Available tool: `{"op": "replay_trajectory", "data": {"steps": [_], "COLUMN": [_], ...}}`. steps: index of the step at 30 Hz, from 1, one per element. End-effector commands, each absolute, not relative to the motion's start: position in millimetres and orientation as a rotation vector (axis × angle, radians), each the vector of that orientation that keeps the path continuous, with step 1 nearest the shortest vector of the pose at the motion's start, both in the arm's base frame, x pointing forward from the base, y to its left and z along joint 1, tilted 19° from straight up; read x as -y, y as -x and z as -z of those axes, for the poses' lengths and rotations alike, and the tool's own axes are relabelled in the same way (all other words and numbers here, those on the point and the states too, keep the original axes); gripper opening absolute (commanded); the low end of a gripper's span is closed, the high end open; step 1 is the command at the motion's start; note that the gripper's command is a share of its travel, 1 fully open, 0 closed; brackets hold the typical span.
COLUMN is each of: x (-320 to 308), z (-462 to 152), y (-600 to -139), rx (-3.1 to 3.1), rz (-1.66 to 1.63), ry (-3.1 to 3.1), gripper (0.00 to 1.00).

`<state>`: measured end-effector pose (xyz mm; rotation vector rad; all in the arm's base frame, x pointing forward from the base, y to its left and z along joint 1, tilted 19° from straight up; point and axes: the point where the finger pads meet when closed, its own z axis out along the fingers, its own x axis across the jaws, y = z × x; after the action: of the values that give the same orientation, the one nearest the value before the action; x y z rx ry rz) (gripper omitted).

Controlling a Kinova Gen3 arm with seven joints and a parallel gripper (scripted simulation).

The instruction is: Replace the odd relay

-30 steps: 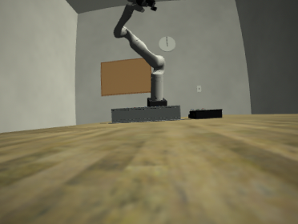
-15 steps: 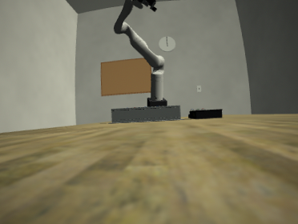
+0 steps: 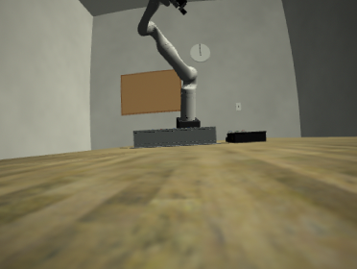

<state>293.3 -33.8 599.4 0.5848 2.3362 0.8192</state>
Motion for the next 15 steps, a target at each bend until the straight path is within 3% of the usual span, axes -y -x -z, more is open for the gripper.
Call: {"op": "replay_trajectory", "data": {"steps": [1, 15], "x": [25.4, 25.7], "z": [-602.2, -601.8], "y": [-296.9, -296.7], "rx": [-2.359, -2.490], "rz": [-0.799, -0.649], "ry": [-0.561, -0.423], "gripper": [1.00, 1.00]}}
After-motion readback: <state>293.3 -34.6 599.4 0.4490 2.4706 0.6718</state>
